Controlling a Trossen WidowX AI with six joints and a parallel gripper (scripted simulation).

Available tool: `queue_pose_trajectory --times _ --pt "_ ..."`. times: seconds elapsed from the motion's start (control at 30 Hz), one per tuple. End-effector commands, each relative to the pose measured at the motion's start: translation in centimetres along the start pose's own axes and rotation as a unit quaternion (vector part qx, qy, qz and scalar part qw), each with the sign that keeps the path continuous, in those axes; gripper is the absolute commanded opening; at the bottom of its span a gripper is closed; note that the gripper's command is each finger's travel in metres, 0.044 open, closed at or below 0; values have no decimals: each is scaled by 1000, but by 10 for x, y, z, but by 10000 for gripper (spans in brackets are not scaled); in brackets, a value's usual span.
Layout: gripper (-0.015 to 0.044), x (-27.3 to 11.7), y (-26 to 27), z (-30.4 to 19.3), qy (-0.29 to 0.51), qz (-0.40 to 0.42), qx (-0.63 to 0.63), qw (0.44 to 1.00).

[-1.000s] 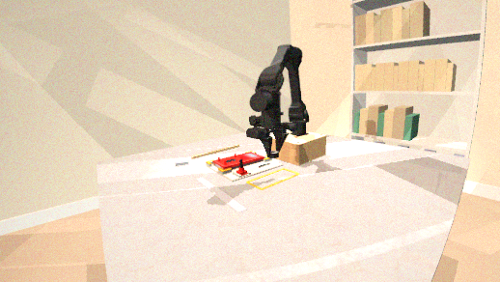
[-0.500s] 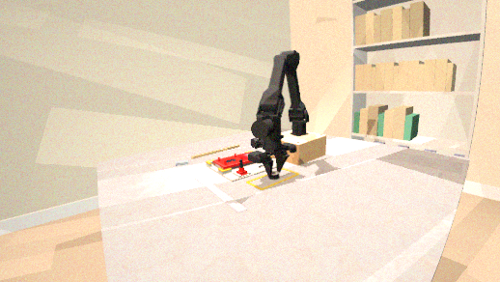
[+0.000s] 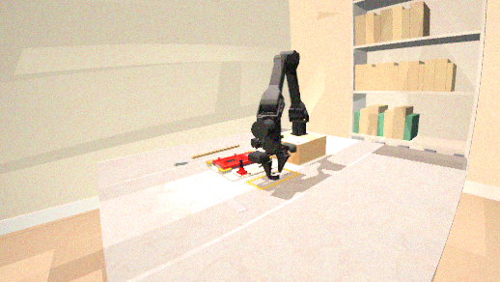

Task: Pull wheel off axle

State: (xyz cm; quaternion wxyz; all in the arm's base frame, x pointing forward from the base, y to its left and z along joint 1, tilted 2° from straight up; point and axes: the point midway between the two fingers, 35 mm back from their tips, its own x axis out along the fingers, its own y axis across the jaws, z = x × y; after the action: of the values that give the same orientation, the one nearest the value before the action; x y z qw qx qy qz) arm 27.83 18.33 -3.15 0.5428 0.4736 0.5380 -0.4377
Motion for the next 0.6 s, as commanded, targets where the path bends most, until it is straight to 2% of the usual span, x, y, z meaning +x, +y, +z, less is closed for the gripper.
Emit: queue_pose_trajectory --times 0.0,0.13,0.27,0.3,0.43,0.57 --pt "300 -16 2 -1 1 4 1 1000" --pt "300 -51 2 -1 1 5 2 1000" --pt "300 -58 1 -1 1 5 2 1000" --pt "326 -52 1 -1 3 7 0 1000" --pt "431 -70 -20 8 2 6 1 1000" --pt "440 -88 -48 21 1 4 1 1000"
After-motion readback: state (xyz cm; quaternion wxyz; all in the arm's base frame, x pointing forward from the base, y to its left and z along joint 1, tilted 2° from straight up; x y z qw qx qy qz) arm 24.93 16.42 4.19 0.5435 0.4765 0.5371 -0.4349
